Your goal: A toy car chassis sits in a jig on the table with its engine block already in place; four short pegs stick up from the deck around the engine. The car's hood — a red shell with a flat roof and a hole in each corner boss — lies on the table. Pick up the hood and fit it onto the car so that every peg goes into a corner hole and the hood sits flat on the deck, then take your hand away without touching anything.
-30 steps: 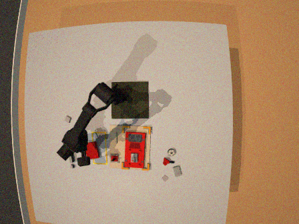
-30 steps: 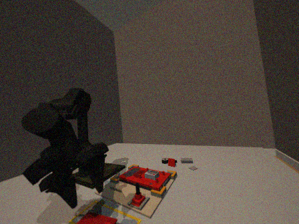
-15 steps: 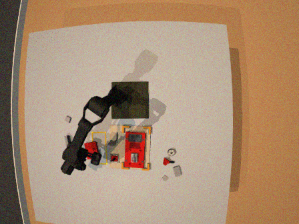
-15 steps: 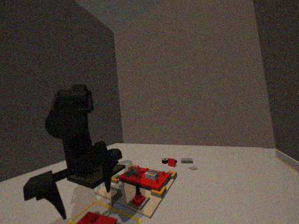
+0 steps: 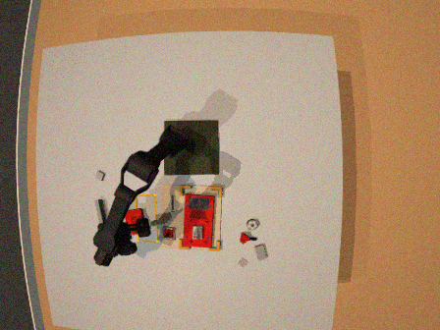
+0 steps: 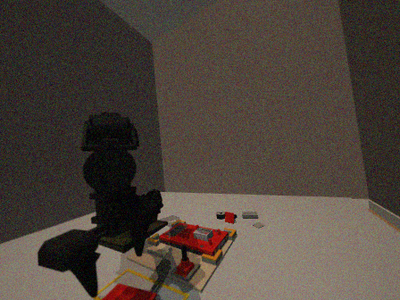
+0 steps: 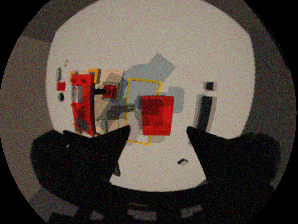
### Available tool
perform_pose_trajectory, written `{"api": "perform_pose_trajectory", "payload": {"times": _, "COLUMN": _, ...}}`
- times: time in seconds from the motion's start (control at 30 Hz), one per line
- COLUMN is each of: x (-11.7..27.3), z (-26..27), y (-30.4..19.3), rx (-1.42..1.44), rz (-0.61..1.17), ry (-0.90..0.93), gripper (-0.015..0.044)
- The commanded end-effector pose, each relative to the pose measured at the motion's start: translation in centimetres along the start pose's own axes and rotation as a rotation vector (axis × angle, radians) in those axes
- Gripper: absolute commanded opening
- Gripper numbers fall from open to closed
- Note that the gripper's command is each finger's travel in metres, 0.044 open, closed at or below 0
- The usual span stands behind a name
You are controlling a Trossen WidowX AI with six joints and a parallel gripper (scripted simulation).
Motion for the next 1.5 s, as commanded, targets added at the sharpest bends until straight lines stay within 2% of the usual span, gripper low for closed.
{"api": "perform_pose_trajectory", "payload": {"times": 0.0, "x": -0.1, "z": 0.0, "y": 0.0, "rx": 0.009, "rz": 0.005, "ry": 0.000, "gripper": 0.0440}}
{"api": "perform_pose_trajectory", "payload": {"times": 1.47, "x": -3.0, "z": -0.1, "y": 0.0, "rx": 0.009, "rz": 0.005, "ry": 0.000, "gripper": 0.0440}}
Point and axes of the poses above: the point midway between the two fingers, 35 mm back from their tips, its own x axis back along the fingers, its own z axis across the jaws, y = z × x, the point moved 10 cm from there along x, back along the fingers, and after that the axes turned 15 degrees about x, right-handed, at the moved point
